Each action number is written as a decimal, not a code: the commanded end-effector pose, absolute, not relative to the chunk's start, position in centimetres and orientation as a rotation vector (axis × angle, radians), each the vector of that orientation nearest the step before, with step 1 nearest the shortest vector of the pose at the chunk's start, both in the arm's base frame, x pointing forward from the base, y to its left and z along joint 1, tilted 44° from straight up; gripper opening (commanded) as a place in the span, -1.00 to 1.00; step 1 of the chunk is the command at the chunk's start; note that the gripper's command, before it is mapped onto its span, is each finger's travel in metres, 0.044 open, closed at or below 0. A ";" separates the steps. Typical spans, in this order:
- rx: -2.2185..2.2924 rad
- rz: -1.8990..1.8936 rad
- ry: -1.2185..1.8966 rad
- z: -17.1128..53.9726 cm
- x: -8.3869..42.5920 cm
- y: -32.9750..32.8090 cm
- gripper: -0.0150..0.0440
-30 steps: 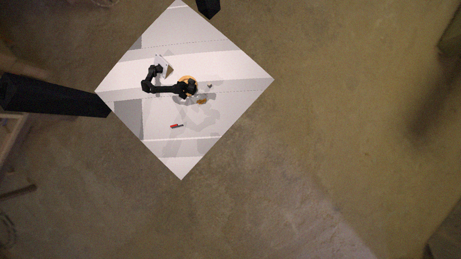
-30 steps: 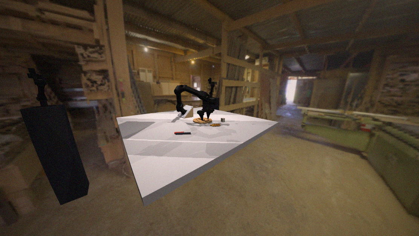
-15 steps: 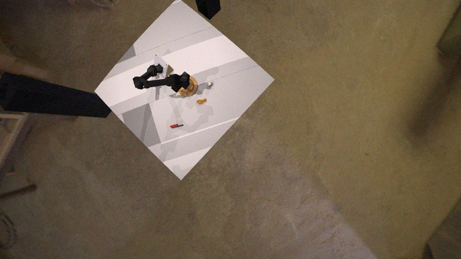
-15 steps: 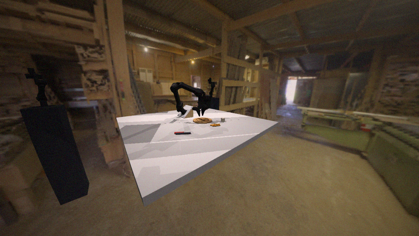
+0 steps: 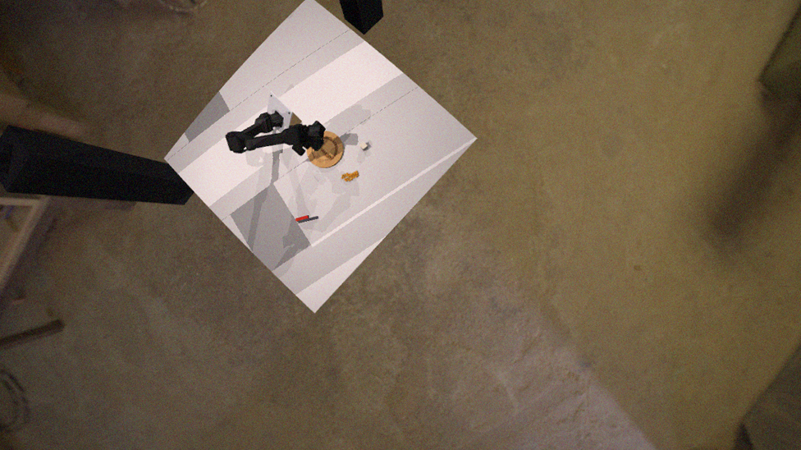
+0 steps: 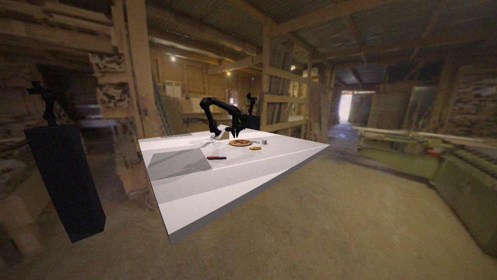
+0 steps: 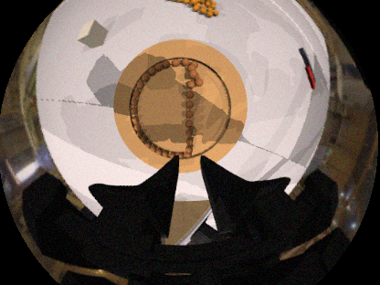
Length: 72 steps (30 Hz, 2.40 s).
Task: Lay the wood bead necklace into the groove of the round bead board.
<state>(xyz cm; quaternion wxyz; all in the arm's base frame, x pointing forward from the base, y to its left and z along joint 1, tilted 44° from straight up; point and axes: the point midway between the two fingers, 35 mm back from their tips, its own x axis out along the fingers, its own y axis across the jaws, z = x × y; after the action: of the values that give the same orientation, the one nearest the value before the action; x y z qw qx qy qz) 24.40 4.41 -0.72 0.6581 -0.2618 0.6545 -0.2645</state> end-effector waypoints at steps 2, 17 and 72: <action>-0.592 -0.598 1.478 -0.9 24.5 4.3 -0.08; -0.594 -0.602 1.481 -2.6 24.4 2.5 -0.08; -0.595 -0.603 1.482 -1.8 23.9 2.4 -0.49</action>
<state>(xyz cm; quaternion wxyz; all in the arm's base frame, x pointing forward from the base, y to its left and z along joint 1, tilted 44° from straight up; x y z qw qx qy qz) 24.21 2.65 -2.16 0.6583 -0.2619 0.6539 -0.2653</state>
